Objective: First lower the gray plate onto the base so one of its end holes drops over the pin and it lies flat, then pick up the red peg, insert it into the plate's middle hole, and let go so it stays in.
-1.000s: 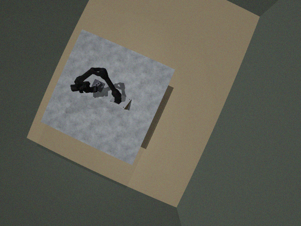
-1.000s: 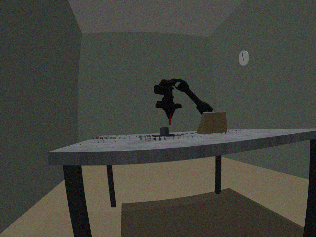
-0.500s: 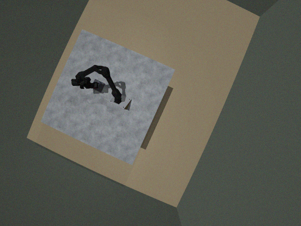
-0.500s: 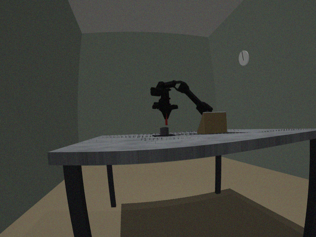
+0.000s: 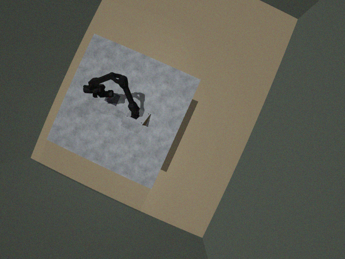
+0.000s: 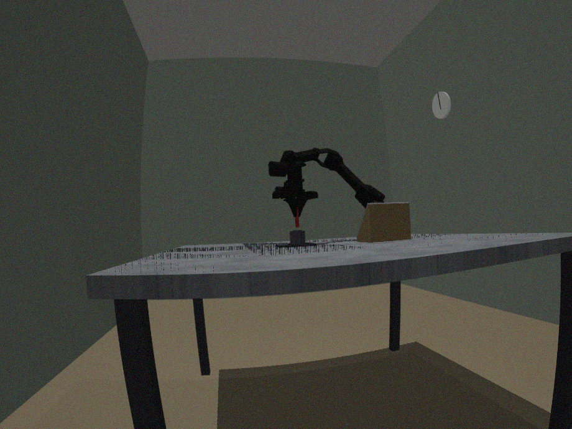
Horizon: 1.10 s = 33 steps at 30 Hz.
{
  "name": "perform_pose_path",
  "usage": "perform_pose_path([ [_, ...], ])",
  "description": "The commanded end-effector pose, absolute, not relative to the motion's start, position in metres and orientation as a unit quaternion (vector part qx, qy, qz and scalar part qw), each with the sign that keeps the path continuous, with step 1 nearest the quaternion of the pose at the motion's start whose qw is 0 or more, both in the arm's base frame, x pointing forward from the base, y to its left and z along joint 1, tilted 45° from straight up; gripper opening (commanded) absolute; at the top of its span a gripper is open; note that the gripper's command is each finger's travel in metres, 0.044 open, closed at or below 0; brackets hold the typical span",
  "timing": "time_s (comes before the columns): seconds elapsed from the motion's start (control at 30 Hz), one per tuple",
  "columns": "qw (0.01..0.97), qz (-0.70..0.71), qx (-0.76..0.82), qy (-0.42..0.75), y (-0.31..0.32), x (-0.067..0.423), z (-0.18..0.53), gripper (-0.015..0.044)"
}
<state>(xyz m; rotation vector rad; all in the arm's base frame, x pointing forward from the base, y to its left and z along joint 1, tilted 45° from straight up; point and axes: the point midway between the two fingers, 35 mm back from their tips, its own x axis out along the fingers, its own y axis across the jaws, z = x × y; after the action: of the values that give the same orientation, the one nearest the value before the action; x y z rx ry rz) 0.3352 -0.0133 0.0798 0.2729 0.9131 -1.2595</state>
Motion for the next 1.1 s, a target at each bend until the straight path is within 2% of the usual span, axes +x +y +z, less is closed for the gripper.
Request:
perform_pose_path([
  [0.0,0.706,-0.565,0.119,0.41,-0.014,0.336,0.082,0.0],
  [1.07,0.706,-0.565,0.119,0.41,-0.025,0.336,0.072,0.0],
])
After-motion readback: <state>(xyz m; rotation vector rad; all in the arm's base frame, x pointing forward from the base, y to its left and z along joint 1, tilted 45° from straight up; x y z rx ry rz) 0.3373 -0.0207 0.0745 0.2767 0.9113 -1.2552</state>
